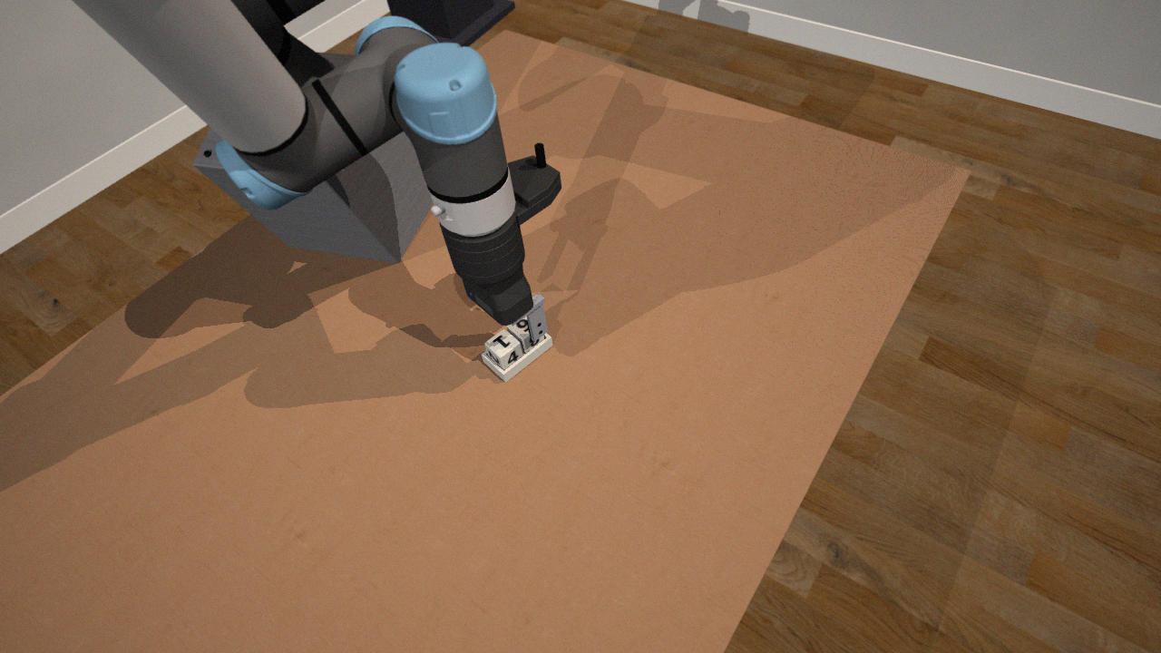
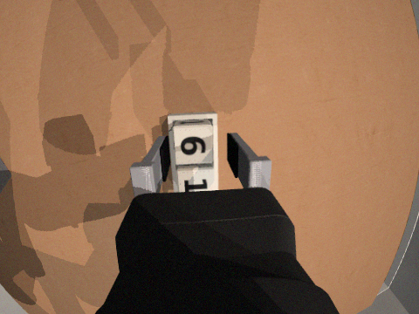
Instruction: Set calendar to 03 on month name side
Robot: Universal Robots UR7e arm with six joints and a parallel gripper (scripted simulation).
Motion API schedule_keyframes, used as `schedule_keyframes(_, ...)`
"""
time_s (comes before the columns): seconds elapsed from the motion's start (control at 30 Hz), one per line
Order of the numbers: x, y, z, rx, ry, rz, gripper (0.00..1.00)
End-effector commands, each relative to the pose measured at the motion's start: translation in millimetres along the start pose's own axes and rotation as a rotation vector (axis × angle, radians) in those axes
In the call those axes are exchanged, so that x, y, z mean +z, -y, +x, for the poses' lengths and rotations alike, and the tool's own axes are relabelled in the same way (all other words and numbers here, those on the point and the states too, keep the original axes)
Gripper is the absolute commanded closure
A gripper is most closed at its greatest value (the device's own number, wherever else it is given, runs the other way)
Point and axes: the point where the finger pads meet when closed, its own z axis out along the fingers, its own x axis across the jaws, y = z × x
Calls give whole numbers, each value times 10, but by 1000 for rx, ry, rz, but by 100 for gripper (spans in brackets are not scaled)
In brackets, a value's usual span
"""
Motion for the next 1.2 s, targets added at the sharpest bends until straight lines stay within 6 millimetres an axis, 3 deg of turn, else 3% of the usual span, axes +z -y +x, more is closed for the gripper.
schedule_keyframes(0.0, -115, 10, -35, -1, 8, 1, 10)
schedule_keyframes(0.4, -450, 10, -33, -1, 8, 1, 10)
schedule_keyframes(0.8, -604, 8, -20, -1, 7, 1, 10)
schedule_keyframes(1.13, -620, 3, -21, 0, 8, 1, 10)
schedule_keyframes(1.17, -619, 4, -23, 0, 8, 1, 0)
